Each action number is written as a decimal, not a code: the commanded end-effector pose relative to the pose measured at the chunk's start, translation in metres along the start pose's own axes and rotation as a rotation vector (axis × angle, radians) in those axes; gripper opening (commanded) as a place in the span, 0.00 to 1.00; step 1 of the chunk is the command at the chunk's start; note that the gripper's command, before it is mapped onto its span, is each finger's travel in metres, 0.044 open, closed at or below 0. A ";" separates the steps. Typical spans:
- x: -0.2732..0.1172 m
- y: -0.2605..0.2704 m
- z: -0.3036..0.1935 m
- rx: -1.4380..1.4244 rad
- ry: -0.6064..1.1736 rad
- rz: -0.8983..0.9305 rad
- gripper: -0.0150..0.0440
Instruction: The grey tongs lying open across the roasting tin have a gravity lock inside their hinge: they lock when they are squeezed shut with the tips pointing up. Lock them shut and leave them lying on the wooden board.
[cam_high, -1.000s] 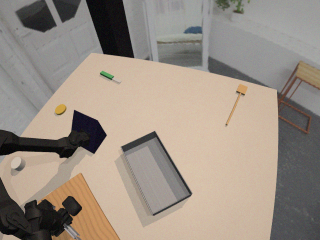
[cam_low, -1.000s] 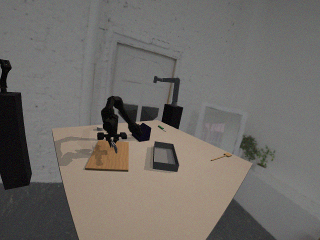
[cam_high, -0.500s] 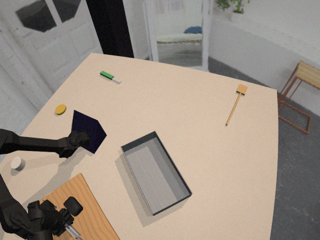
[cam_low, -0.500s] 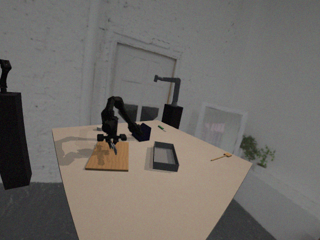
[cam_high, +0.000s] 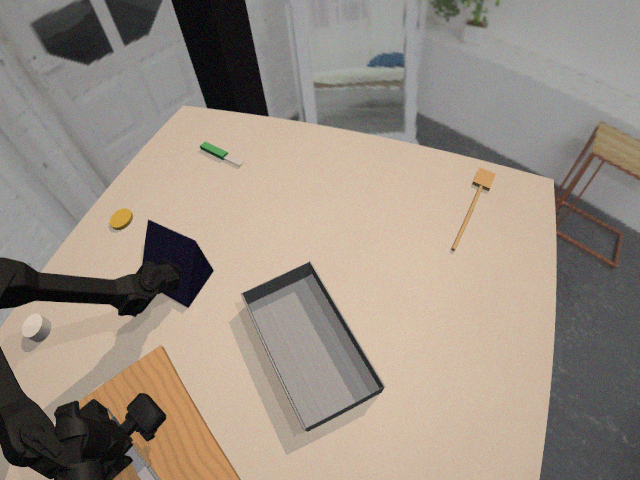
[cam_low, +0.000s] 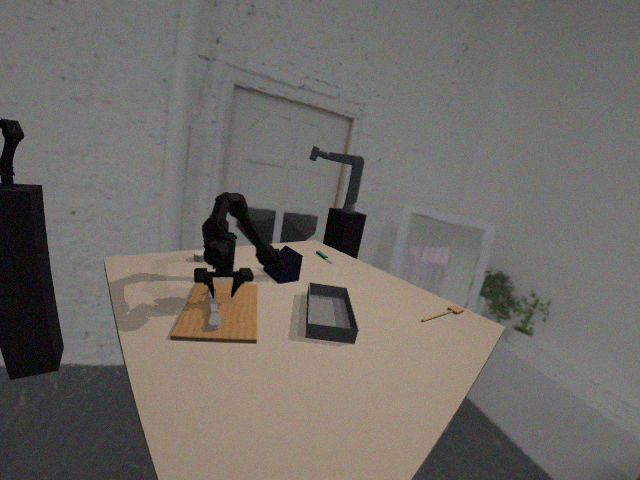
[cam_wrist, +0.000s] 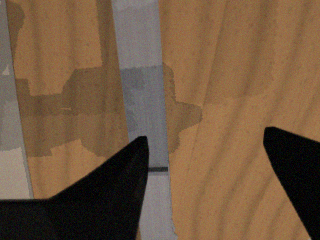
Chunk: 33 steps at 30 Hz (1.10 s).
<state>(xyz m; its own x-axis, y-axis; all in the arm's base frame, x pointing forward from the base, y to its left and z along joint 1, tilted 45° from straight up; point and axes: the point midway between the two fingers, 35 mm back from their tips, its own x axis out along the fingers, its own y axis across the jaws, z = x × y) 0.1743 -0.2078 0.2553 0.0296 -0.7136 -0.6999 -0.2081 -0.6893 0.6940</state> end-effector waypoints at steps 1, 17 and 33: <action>0.000 0.000 0.000 0.000 0.000 0.000 0.89; -0.066 -0.016 0.105 0.042 0.062 -0.061 1.00; -0.090 -0.032 0.154 0.065 0.080 -0.119 1.00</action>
<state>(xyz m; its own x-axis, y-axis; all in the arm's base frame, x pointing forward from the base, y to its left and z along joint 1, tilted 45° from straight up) 0.0314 -0.1060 0.2660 0.1321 -0.6521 -0.7466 -0.2674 -0.7487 0.6066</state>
